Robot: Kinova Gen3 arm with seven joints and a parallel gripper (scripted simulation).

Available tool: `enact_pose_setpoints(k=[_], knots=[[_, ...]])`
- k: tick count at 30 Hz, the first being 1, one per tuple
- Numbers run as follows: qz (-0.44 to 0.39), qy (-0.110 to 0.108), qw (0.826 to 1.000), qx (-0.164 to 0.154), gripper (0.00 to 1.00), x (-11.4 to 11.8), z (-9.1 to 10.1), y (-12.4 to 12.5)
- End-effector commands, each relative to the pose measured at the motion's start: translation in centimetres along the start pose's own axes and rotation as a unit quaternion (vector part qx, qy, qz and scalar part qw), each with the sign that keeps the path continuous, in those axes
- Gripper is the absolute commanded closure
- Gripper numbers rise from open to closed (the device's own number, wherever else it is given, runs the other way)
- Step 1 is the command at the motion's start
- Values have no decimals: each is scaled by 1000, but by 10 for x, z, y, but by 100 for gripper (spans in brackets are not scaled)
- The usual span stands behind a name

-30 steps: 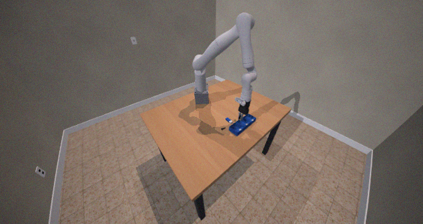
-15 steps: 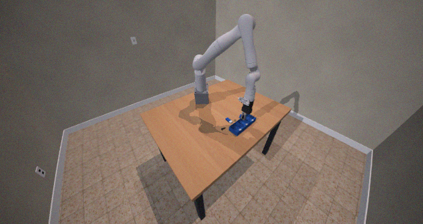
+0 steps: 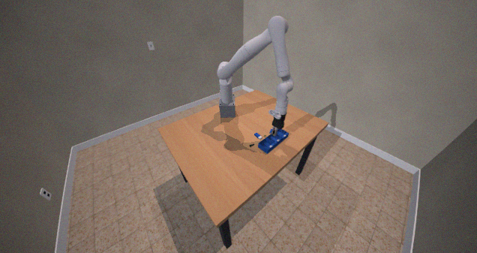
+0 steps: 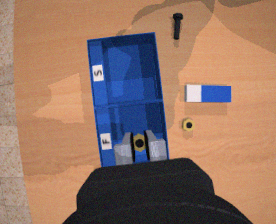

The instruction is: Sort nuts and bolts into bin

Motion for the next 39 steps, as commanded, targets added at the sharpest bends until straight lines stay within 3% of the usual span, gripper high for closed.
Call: enact_pose_setpoints(k=[1,28,39], knots=[[0,1,1000,-1,66,0,1,0],[0,1,1000,0,66,-1,-43,0],[0,1,1000,0,66,0,-44,2]])
Point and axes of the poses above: the point where the finger pads meet when closed, its own z axis back along the fingers, its own x axis across the jaws, y = z × x, the point moved 9 cm from there along z, back along the fingers, and after that the axes turned 5 degrees about -z, right-handed, at the moved point
